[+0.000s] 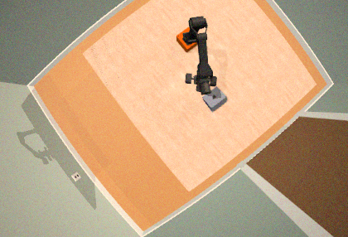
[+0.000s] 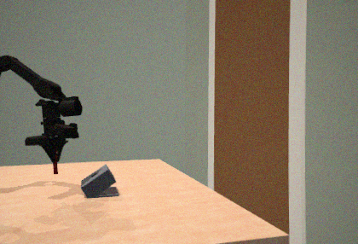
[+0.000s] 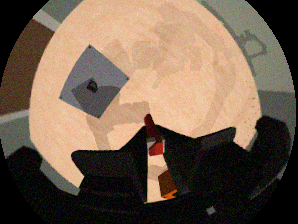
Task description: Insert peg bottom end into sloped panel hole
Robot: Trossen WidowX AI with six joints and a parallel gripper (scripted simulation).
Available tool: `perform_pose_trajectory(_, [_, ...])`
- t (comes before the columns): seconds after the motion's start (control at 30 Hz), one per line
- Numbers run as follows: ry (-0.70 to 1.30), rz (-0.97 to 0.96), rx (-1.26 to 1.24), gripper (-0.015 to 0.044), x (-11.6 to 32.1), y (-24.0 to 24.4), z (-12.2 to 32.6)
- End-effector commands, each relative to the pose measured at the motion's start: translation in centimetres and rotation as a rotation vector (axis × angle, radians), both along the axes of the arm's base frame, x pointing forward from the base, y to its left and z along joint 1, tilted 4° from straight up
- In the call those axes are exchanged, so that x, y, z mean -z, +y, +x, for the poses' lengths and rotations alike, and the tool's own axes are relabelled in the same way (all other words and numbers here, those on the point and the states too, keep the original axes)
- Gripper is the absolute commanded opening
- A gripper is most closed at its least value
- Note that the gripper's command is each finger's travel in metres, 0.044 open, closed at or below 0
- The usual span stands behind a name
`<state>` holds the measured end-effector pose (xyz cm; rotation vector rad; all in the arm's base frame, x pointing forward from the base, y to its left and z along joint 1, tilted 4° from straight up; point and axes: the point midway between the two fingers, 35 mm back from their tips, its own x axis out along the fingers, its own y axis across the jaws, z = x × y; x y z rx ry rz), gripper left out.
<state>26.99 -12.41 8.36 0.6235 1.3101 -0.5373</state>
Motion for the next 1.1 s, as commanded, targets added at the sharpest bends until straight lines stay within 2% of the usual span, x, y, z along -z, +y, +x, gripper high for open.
perform_pose_trajectory(0.0, [-0.013,0.011,0.039,0.0000,-0.07,0.11,0.15])
perform_pose_trajectory(1.07, [-0.077,0.074,0.339,0.0000,-0.51,0.42,0.78])
